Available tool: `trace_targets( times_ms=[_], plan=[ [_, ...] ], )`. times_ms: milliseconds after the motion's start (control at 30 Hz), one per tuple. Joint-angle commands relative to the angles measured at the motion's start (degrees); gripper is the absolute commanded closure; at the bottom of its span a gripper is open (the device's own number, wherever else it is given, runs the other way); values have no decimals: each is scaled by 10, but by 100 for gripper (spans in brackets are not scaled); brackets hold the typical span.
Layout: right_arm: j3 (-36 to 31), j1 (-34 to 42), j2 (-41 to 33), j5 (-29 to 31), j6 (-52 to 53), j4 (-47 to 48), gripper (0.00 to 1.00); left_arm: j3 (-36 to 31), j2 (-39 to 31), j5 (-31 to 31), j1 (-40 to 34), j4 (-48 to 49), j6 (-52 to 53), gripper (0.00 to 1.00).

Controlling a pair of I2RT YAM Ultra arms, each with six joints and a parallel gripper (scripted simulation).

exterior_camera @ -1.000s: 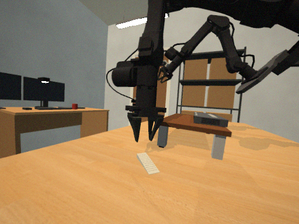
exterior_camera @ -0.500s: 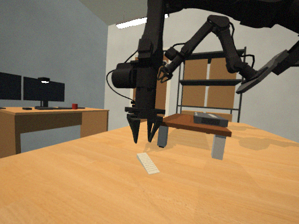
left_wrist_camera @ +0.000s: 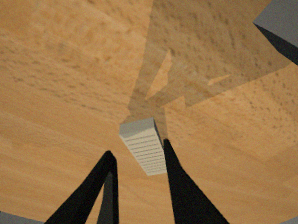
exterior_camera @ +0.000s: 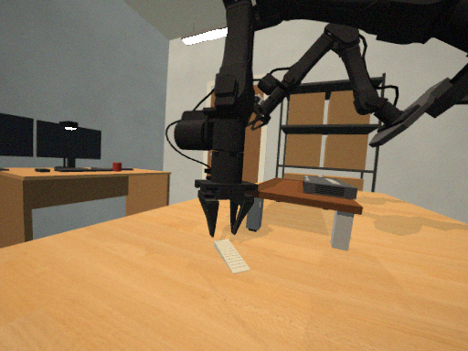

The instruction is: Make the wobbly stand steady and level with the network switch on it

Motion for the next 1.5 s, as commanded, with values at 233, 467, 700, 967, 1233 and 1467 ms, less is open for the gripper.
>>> trace_targets(
  times_ms=[233,467,700,967,1233,1467],
  plan=[
    [10,-4,-12,-6,-5,-3,0,33,42,-11,-7,23,-11,57],
    [10,-4,-12,-6,-5,-3,0,45,58,-5,-11,30,-13,57],
    [10,-4,-12,-6,-5,-3,0,31,48,3,-5,18,-9,100],
    [10,-4,-12,-6,-5,-3,0,31,48,3,-5,15,-9,100],
    [10,-4,-12,-6,-5,-3,0,4,17,5,2,8,1,100],
    [10,-4,-12,-6,-5,-3,0,-5,1,8,5,2,3,100]
  ],
)
